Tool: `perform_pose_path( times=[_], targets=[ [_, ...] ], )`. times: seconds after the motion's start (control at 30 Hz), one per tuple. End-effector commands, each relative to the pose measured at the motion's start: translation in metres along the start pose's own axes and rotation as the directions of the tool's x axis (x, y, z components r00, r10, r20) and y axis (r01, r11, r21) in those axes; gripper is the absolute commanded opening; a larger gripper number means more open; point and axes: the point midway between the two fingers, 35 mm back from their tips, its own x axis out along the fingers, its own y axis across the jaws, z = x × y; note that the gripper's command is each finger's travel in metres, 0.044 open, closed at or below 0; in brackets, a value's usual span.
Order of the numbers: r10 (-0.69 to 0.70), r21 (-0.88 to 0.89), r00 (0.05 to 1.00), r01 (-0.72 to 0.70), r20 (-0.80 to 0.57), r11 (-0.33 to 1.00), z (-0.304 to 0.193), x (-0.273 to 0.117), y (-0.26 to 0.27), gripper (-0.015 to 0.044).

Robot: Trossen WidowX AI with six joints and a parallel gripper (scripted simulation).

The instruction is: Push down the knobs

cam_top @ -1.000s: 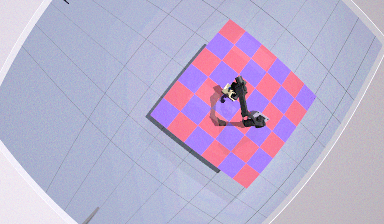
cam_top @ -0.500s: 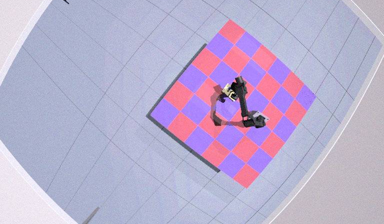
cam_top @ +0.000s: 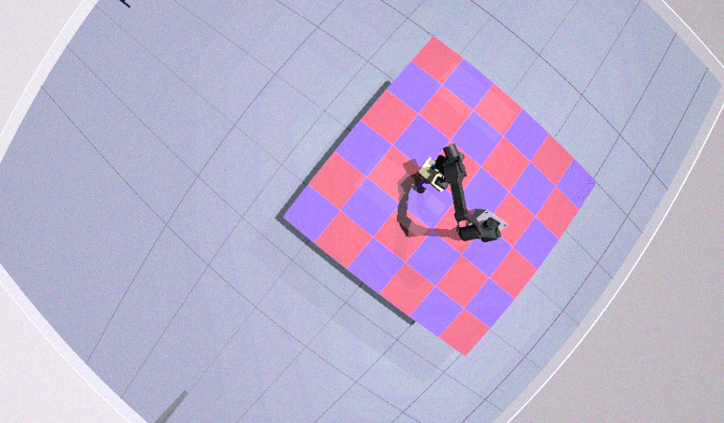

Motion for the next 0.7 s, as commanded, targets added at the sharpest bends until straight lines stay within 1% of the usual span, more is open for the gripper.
perform_pose_path(
  times=[0.0,0.67],
  targets=[
    [0.012,-0.013,1.0,-0.012,-0.017,1.0,0.0022,0.0181,0.0022,0.0],
    [0.012,-0.013,1.0,-0.012,-0.017,1.0,0.0022,0.0225,0.0023,0.0]
  ],
)
